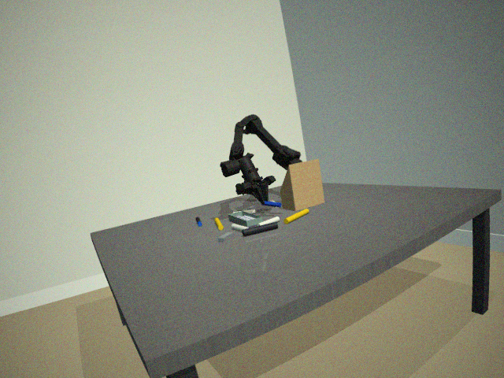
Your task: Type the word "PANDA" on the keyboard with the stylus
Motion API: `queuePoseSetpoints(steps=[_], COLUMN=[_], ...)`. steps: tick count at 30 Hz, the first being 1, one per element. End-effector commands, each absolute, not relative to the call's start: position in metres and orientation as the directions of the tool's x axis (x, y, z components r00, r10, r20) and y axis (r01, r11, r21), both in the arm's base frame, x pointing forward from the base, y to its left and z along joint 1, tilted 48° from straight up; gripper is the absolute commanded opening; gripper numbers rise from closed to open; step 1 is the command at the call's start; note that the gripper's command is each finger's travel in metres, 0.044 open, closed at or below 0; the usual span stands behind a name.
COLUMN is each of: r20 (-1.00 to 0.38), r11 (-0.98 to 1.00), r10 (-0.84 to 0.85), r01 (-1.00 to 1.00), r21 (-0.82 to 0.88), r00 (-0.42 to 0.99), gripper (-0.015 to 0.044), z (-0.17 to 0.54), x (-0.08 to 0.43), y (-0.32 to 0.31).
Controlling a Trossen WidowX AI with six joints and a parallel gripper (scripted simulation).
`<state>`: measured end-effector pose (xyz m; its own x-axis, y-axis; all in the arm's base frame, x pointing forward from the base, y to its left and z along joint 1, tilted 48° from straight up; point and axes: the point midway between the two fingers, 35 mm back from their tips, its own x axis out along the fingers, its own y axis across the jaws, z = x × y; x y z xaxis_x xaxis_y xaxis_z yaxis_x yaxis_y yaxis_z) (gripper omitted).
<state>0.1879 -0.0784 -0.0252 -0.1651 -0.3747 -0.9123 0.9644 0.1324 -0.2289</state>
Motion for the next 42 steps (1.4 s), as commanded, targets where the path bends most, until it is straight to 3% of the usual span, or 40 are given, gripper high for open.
queuePoseSetpoints(steps=[1,7,42], r20=[-0.937,-0.953,-0.953], r11=[0.008,-0.139,-0.139], r10=[-0.337,-0.303,-0.304], r01=[0.995,0.989,0.989], r21=[-0.103,0.042,0.041], r00=[-0.094,-0.002,-0.003], gripper=[0.0000,0.0000,0.0000], z=[-0.025,-0.022,-0.052], x=[0.189,0.193,0.190], y=[-0.077,-0.076,-0.110])
